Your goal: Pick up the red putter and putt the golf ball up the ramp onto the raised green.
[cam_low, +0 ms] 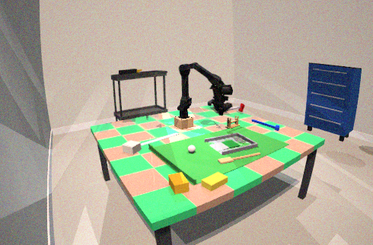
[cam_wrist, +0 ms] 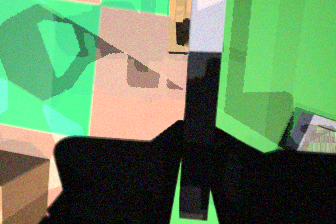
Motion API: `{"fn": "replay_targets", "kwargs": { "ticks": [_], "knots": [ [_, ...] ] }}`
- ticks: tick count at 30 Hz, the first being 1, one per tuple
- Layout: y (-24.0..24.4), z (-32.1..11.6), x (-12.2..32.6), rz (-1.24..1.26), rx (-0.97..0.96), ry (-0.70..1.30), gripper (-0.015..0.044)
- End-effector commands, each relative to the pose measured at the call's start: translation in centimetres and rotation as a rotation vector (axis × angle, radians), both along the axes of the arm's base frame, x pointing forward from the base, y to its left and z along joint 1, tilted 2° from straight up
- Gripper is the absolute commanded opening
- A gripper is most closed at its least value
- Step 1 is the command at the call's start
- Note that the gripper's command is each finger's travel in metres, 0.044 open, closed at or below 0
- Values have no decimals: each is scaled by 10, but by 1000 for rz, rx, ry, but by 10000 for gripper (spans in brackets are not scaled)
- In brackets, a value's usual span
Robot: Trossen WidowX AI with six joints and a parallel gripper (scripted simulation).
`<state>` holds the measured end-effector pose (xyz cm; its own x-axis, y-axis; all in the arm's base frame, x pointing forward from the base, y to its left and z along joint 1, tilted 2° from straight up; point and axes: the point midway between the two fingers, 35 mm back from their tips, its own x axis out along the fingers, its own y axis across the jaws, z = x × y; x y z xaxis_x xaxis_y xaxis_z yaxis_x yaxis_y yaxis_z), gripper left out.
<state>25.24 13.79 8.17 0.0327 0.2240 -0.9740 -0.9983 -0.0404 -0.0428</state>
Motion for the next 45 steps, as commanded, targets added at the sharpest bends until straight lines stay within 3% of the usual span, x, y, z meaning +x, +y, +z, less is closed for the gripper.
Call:
{"fn": "replay_targets", "kwargs": {
  "ticks": [1, 10, 28, 45],
  "knots": [
    [1, 22, -2, -3, 12, -4, 0],
    [-21, 15, 11, -110, -8, 1, 0],
    [-114, 23, 43, -552, -48, 28, 0],
    [-210, 32, 43, -973, -81, 57, 0]
  ]
}}
